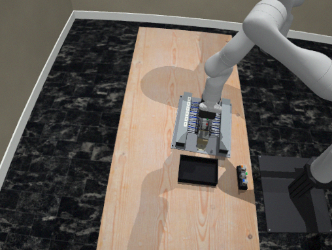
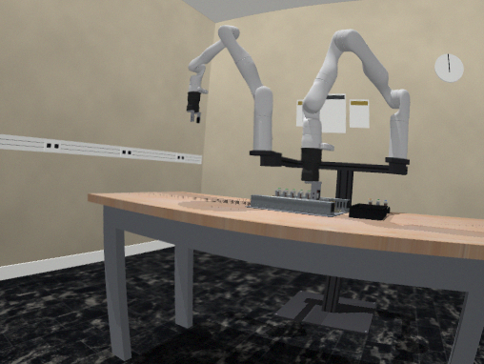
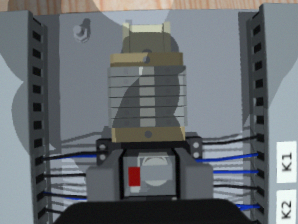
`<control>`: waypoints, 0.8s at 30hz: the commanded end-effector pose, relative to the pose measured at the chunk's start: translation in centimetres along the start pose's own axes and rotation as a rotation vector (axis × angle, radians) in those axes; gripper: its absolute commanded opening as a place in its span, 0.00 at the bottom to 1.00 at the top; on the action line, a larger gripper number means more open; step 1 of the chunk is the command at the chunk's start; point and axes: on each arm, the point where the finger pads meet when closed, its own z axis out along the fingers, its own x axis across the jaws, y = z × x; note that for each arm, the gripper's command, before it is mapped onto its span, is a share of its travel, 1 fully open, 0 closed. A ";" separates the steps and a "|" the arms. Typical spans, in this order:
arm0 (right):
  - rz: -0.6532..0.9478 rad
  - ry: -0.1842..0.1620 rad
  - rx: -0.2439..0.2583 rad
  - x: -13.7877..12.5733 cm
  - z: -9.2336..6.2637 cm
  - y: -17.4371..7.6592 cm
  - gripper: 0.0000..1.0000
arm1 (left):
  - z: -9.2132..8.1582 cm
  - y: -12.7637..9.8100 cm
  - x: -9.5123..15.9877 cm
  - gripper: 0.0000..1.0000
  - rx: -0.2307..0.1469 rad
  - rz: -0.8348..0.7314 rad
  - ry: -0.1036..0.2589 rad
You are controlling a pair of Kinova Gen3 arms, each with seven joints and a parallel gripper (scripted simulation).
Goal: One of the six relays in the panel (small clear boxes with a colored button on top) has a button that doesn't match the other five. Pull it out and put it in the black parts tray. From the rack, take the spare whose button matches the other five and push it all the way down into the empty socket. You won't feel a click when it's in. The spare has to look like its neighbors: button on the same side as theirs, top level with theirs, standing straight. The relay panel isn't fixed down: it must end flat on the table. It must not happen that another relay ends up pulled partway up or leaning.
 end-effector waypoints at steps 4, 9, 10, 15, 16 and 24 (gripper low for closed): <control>0.000 0.000 -0.002 0.0 -0.1 0.0 1.00 | -0.1 0.1 0.1 0.00 -0.001 0.000 0.009; 0.000 0.000 -0.002 0.0 -0.1 0.0 1.00 | -0.1 0.1 0.1 0.00 -0.001 0.000 0.014; 0.000 0.000 -0.002 0.0 -0.1 0.0 1.00 | -0.1 0.1 0.1 0.00 -0.001 0.000 0.016; 0.000 0.000 -0.002 0.0 -0.1 0.0 1.00 | -0.1 0.1 0.1 0.00 -0.001 0.000 0.019; 0.000 0.000 -0.002 0.0 -0.1 0.0 1.00 | -0.1 0.1 0.1 0.00 -0.001 0.000 0.020; 0.000 0.000 -0.002 0.0 -0.1 0.0 1.00 | -0.1 0.1 0.0 0.00 -0.001 0.000 0.030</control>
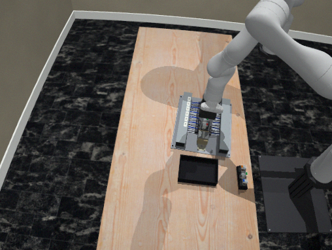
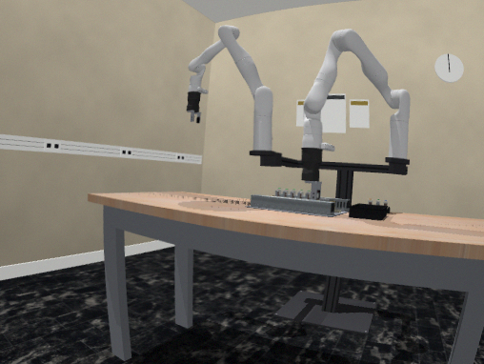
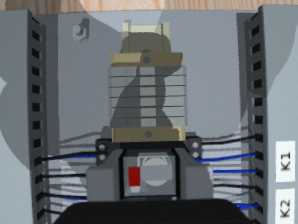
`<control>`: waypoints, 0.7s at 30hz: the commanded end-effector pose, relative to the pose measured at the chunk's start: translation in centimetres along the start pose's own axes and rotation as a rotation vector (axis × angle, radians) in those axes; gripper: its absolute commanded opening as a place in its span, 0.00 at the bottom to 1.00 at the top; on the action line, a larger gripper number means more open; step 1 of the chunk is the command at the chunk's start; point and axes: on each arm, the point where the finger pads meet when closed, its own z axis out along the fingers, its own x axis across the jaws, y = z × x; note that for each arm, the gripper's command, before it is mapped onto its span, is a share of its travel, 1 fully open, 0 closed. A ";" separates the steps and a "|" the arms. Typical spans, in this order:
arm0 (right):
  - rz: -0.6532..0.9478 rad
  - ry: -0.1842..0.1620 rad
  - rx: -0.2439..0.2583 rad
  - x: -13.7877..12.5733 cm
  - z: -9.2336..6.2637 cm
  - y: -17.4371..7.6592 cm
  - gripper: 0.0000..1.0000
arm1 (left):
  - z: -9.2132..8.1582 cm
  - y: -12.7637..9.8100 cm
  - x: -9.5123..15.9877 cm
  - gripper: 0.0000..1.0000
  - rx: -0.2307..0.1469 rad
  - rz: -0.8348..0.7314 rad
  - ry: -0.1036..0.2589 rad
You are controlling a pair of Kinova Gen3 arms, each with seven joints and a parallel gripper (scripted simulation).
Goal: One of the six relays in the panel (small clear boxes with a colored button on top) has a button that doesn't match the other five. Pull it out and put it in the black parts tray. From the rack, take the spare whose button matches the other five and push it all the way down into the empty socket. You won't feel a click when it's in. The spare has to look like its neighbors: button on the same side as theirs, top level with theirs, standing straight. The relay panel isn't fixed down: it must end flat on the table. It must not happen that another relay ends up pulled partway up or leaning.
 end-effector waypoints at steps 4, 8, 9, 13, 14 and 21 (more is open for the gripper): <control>0.000 0.000 -0.002 0.0 -0.1 0.0 1.00 | -0.1 0.1 0.1 0.00 -0.001 0.000 0.009; 0.000 0.000 -0.002 0.0 -0.1 0.0 1.00 | -0.1 0.1 0.1 0.00 -0.001 0.000 0.011; 0.000 0.000 -0.002 0.0 -0.1 0.0 1.00 | -0.1 0.1 0.1 0.00 -0.001 0.000 0.012; 0.000 0.000 -0.002 0.0 -0.1 0.0 1.00 | -0.1 0.1 0.1 0.00 -0.001 0.000 0.017; 0.000 0.000 -0.002 0.0 -0.1 0.0 1.00 | -0.1 0.1 0.1 0.00 -0.001 0.000 0.018; 0.000 0.000 -0.002 0.0 -0.1 0.0 1.00 | -0.1 0.1 0.0 0.00 -0.001 0.000 0.026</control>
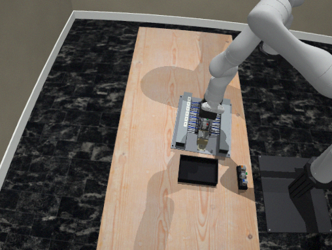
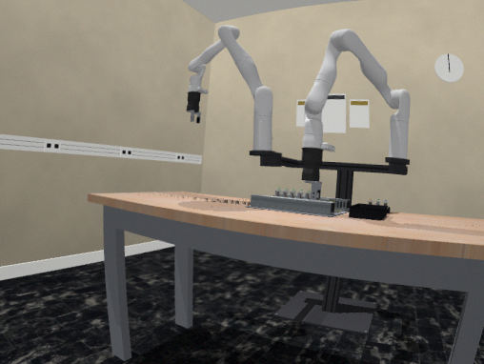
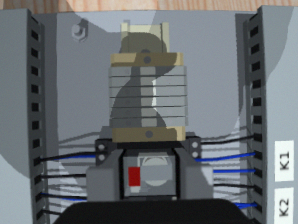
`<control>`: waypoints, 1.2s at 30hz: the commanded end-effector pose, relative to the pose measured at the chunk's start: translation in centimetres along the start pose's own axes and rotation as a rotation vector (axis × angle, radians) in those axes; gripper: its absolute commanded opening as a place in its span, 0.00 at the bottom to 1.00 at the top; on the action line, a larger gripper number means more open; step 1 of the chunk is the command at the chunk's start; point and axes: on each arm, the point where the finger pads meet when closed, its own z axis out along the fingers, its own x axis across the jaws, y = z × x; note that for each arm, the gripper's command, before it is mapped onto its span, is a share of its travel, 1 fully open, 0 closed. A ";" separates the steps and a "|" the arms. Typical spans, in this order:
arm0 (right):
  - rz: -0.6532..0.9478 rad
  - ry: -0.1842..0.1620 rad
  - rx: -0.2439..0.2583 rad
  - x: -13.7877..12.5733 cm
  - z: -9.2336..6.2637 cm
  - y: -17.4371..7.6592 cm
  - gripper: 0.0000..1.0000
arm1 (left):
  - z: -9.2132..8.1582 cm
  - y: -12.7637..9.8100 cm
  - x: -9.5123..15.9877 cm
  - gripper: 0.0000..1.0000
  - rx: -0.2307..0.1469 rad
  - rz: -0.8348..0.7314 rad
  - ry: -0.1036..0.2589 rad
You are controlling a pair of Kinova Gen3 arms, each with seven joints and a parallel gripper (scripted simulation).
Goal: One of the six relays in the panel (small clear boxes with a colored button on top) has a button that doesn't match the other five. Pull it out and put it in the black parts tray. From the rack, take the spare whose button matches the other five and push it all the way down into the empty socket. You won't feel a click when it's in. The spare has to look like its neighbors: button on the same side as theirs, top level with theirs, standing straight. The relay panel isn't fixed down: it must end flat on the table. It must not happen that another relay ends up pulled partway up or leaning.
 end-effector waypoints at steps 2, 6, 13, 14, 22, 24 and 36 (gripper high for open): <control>0.000 0.000 -0.002 0.0 -0.1 0.0 1.00 | -0.1 0.1 0.1 0.00 -0.001 0.000 0.005; 0.000 0.000 -0.002 0.0 -0.1 0.0 1.00 | -0.1 0.1 0.1 0.00 -0.001 0.000 0.002; 0.000 0.000 -0.002 0.0 -0.1 0.0 1.00 | -0.1 0.1 0.1 0.00 -0.001 0.000 -0.006; 0.000 0.000 -0.002 0.0 -0.1 0.0 1.00 | -0.1 0.1 0.1 0.00 -0.001 0.000 -0.008; 0.000 0.000 -0.002 0.0 -0.1 0.0 1.00 | -0.1 0.1 0.2 0.00 -0.001 0.000 -0.015; 0.000 0.000 -0.002 0.0 -0.1 0.0 1.00 | -0.1 0.1 0.2 0.00 -0.001 0.000 -0.017; 0.000 0.000 -0.002 0.0 -0.1 0.0 1.00 | -0.1 0.1 0.2 0.00 -0.001 0.000 -0.030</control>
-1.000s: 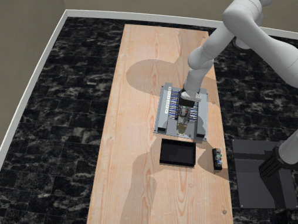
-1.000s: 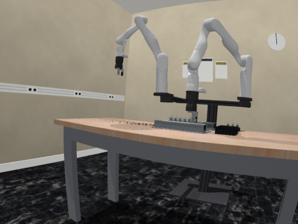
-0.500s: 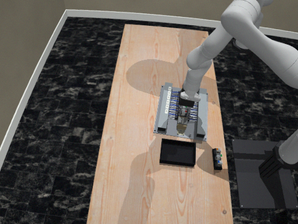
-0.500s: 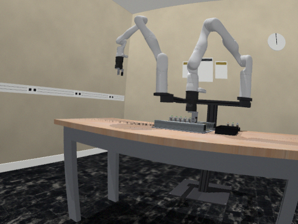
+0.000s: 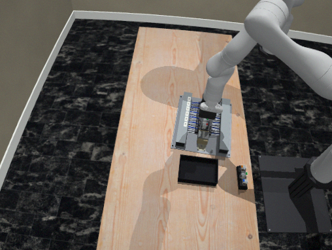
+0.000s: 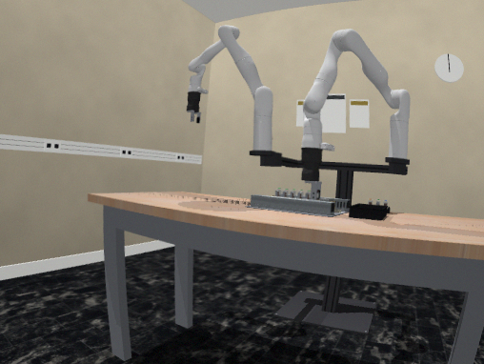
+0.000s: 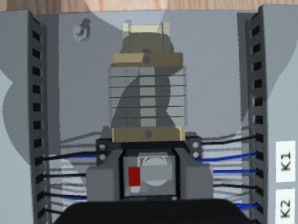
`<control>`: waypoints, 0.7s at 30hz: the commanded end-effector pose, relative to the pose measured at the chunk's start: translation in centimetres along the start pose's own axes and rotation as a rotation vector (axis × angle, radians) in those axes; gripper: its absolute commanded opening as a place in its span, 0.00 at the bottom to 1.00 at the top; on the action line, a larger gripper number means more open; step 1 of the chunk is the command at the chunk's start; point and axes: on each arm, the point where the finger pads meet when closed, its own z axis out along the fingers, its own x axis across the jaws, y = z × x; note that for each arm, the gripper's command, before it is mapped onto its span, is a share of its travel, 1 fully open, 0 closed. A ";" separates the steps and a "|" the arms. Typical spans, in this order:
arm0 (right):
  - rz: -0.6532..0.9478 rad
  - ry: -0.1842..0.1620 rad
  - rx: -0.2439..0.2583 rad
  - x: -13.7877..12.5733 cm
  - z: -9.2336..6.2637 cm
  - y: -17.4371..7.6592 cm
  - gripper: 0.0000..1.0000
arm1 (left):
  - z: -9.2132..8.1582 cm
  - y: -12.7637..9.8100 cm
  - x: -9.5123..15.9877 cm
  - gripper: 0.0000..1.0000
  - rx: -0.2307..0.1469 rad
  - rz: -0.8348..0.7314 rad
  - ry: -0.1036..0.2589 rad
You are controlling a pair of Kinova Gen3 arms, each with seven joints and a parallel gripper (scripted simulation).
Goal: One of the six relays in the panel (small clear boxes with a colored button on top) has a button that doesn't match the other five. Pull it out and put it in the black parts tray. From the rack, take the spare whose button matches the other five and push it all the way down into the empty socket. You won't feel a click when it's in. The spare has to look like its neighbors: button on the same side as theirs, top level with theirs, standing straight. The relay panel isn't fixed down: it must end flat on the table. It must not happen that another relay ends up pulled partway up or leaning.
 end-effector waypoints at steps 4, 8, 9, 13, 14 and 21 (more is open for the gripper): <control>0.000 0.000 -0.002 0.0 -0.1 0.0 1.00 | -0.1 0.1 0.1 0.00 -0.001 0.000 -0.002; 0.000 0.000 -0.002 0.0 -0.1 0.0 1.00 | -0.1 0.1 0.1 0.00 -0.001 0.000 -0.007; 0.000 0.000 -0.002 0.0 -0.1 0.0 1.00 | -0.1 0.1 0.1 0.00 -0.001 0.000 -0.008; 0.000 0.000 -0.002 0.0 -0.1 0.0 1.00 | -0.1 0.1 0.1 0.00 -0.001 0.000 -0.012; 0.000 0.000 -0.002 0.0 -0.1 0.0 1.00 | -0.1 0.1 0.2 0.00 -0.001 0.000 -0.014; 0.000 0.000 -0.002 0.0 -0.1 0.0 1.00 | -0.1 0.1 0.2 0.00 -0.001 0.000 -0.019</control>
